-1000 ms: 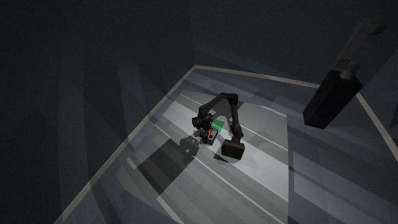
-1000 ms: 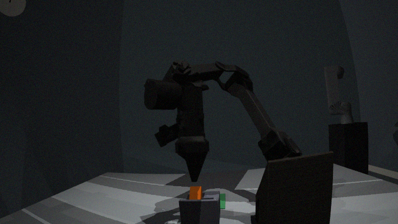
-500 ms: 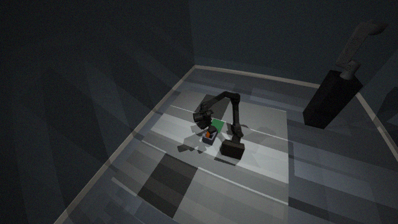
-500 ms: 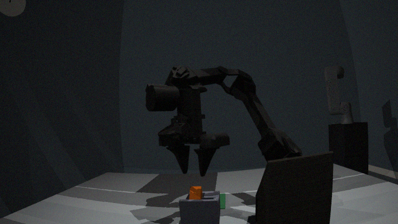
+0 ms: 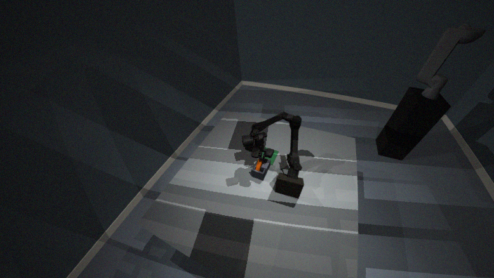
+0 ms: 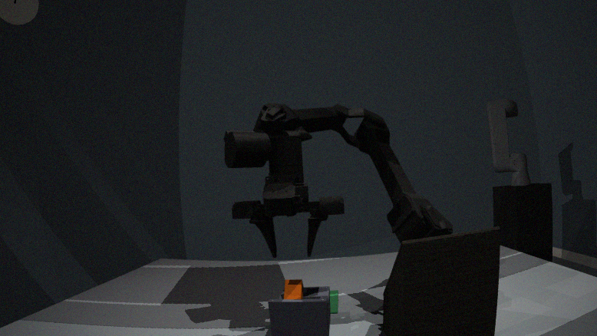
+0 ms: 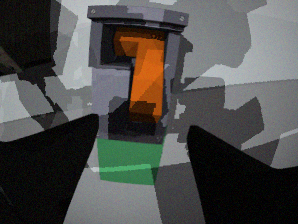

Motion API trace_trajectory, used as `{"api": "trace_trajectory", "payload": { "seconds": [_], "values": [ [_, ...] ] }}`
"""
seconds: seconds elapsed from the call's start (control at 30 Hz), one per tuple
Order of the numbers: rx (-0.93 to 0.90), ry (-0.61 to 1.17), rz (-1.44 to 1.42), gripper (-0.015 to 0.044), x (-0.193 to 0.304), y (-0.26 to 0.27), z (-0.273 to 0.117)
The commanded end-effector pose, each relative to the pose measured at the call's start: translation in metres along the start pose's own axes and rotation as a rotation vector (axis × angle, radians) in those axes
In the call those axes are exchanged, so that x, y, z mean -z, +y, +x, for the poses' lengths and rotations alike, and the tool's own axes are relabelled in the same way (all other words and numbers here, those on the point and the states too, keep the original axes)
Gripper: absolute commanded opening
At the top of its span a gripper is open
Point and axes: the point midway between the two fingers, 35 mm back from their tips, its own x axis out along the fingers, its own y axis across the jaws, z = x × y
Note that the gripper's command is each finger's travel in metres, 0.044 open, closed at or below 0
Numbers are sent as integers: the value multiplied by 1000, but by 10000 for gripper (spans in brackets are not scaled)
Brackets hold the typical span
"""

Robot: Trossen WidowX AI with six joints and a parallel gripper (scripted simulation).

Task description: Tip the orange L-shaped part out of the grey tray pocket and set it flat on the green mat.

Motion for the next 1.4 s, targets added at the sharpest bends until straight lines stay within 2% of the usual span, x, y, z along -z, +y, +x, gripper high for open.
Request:
{"api": "trace_trajectory", "payload": {
  "seconds": [0.0, 0.2, 1.37],
  "values": [
    [4, 1, -20, 280, 3, 0, 2],
    [4, 2, -20, 280, 3, 0, 29],
    [5, 4, -20, 280, 4, 0, 78]
  ]
}}
